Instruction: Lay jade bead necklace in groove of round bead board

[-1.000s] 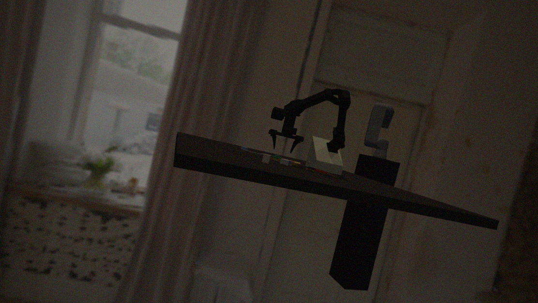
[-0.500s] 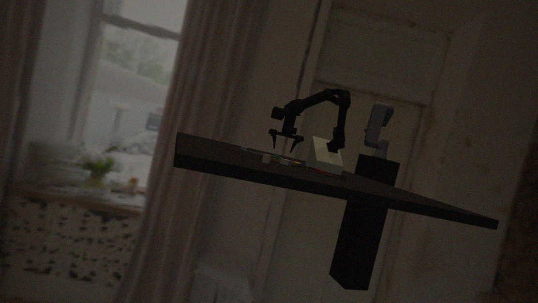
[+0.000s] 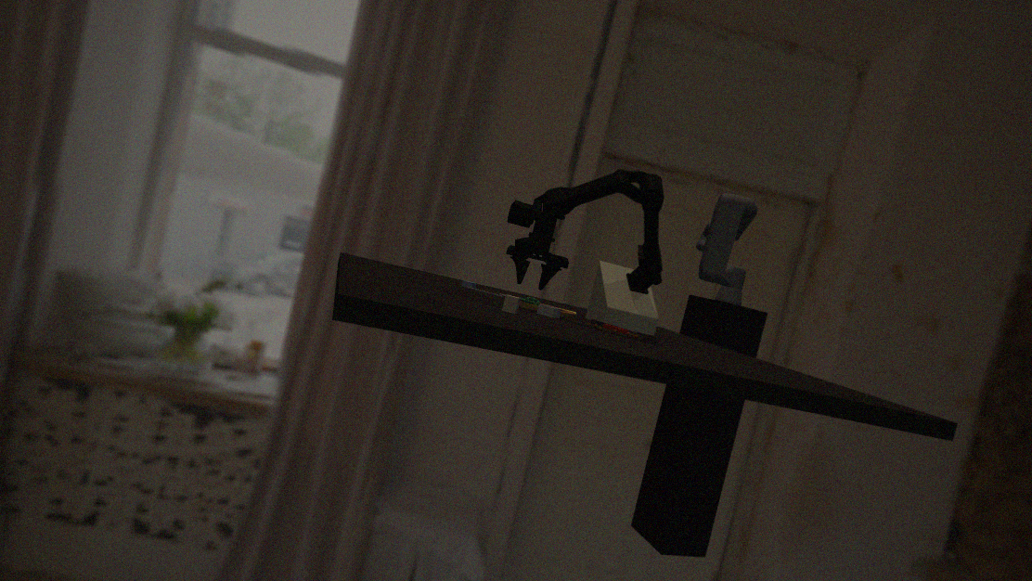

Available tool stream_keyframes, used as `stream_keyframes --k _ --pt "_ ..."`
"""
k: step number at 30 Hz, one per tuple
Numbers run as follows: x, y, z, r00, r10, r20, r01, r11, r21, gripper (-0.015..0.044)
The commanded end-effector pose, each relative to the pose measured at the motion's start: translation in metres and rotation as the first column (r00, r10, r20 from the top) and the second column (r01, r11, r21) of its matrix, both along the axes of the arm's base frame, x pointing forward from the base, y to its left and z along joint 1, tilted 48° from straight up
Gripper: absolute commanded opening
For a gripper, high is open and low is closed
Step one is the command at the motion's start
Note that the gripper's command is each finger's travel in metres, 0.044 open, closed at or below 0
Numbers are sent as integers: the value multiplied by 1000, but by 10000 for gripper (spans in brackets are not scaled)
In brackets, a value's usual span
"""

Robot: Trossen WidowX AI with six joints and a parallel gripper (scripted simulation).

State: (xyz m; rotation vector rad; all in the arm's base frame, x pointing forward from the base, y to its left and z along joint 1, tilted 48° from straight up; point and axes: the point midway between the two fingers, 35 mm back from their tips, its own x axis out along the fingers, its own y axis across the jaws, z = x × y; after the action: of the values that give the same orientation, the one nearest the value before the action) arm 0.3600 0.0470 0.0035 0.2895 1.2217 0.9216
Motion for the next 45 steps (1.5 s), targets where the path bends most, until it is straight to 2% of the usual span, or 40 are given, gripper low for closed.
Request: stream_keyframes --k 1,45 --pt "10 2 -2 983 -119 -137 120 993 3 380" --pt "11 31 -28 983 -119 -138 120 993 5 380"
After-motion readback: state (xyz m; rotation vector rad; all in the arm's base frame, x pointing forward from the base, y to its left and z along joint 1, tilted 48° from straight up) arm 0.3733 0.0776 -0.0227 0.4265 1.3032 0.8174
